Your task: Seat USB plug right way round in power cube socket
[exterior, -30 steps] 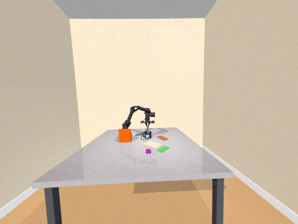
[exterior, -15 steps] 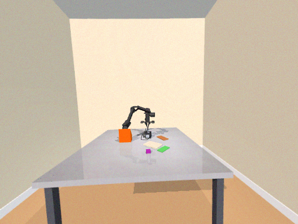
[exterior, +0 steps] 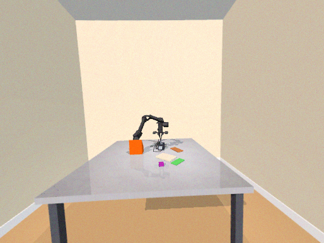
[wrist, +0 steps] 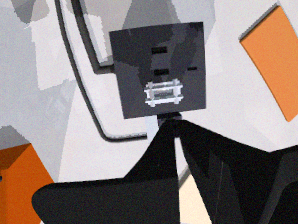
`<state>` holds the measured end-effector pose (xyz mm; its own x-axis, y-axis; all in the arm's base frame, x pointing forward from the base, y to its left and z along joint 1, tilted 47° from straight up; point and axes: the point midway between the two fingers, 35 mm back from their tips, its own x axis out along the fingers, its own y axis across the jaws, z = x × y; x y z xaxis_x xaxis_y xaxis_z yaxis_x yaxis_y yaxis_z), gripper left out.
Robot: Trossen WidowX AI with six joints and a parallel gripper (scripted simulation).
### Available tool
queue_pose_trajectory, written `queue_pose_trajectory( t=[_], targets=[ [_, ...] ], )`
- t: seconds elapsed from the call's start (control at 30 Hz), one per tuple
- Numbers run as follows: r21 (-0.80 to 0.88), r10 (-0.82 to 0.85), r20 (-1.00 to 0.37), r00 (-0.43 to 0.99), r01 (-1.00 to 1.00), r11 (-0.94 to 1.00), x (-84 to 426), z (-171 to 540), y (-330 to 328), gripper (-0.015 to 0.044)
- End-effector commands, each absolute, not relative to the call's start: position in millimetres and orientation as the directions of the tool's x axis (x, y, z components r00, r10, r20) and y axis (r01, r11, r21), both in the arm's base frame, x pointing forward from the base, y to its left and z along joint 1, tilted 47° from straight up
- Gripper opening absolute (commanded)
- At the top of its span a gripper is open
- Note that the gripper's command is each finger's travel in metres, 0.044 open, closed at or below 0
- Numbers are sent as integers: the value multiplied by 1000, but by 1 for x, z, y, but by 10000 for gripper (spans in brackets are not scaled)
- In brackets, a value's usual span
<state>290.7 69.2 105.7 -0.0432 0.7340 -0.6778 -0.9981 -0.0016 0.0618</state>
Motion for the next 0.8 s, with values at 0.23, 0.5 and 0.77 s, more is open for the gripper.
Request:
queue_pose_trajectory(
  t=[0.23, 0.5, 0.77],
  targets=[
    [63, 743, -668, -40, -998, 2, 291, 106, 71, 0],
    [63, 747, -663, -40, -998, 2, 291, 105, 72, 0],
    [63, 752, -659, -40, -998, 3, 291, 105, 73, 0]
  ],
)
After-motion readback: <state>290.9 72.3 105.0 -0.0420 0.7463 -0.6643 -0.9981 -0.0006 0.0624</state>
